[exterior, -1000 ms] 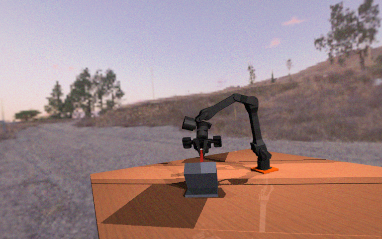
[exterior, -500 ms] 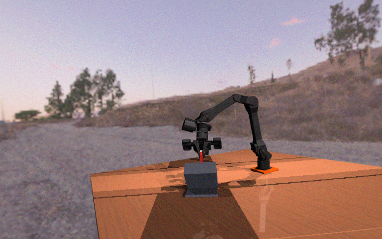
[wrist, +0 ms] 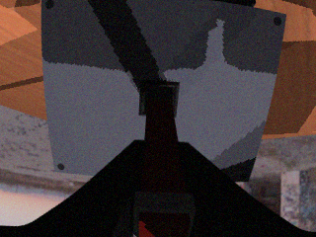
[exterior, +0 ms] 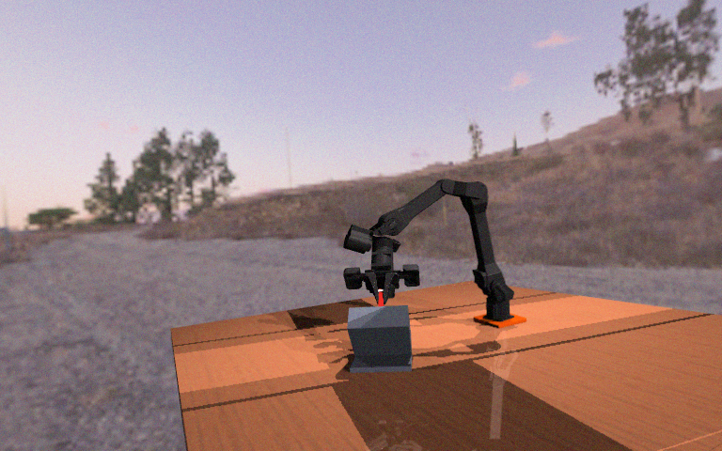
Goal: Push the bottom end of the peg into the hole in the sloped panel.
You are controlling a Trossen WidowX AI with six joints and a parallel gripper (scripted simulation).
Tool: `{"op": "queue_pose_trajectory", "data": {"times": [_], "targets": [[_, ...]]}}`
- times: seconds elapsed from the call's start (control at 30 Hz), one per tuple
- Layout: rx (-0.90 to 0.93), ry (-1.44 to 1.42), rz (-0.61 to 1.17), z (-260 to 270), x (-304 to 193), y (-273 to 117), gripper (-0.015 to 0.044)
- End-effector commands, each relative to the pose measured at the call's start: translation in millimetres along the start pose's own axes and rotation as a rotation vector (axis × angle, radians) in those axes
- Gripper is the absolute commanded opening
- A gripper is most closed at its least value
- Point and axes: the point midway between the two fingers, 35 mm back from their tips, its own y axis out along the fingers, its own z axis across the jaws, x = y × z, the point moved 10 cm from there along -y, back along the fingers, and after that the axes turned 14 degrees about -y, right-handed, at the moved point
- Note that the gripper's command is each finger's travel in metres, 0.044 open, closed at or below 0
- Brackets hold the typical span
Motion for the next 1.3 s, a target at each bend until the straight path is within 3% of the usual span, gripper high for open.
{"op": "queue_pose_trajectory", "data": {"times": [0.0,1.27], "targets": [[0.001,0.001,-0.001,0.2,0.3,-0.3,0.0000],[0.002,-0.001,0.000,-0.9,2.6,8.0,0.0000]]}}
